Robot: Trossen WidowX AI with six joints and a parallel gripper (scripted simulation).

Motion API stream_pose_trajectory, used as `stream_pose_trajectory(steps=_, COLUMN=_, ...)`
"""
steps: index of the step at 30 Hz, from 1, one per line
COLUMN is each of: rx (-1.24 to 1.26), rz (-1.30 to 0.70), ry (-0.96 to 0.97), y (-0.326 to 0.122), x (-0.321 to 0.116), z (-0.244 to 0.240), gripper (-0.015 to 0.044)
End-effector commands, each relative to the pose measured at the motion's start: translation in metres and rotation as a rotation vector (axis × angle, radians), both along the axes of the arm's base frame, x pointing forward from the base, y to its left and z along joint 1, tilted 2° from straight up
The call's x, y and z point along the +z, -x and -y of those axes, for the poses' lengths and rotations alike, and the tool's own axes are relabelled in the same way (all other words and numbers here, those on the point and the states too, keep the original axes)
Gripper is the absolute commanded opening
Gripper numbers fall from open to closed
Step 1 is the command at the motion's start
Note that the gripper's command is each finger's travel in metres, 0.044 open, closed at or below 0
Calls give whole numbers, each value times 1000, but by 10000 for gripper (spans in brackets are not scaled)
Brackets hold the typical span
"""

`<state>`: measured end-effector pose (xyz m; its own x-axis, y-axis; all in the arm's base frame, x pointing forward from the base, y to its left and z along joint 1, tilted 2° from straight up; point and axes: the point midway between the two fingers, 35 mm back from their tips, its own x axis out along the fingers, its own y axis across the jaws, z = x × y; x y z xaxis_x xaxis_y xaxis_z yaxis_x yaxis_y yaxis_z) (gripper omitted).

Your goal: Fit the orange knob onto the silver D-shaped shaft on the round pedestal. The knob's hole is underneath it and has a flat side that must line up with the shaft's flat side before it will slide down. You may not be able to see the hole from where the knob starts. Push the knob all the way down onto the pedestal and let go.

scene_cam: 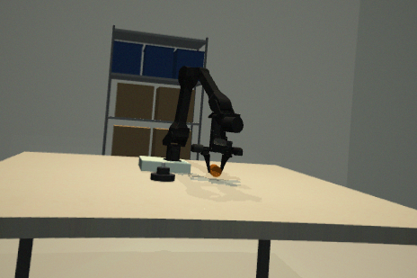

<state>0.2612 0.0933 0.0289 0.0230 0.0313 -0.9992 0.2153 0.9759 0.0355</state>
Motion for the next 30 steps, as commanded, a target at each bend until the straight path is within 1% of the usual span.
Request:
stream_pose_trajectory(steps=1, rx=104, rz=4, ry=-3, y=0, x=1, z=-1, gripper=179)
stream_pose_trajectory(steps=12, rx=482, rz=17, ry=6, y=-1, x=1, z=-1, gripper=179)
stream_pose_trajectory(steps=22, rx=528, rz=18, ry=7, y=-1, x=1, z=-1, gripper=179)
stream_pose_trajectory(steps=30, rx=801, rz=28, ry=14, y=0, x=1, z=-1, gripper=179)
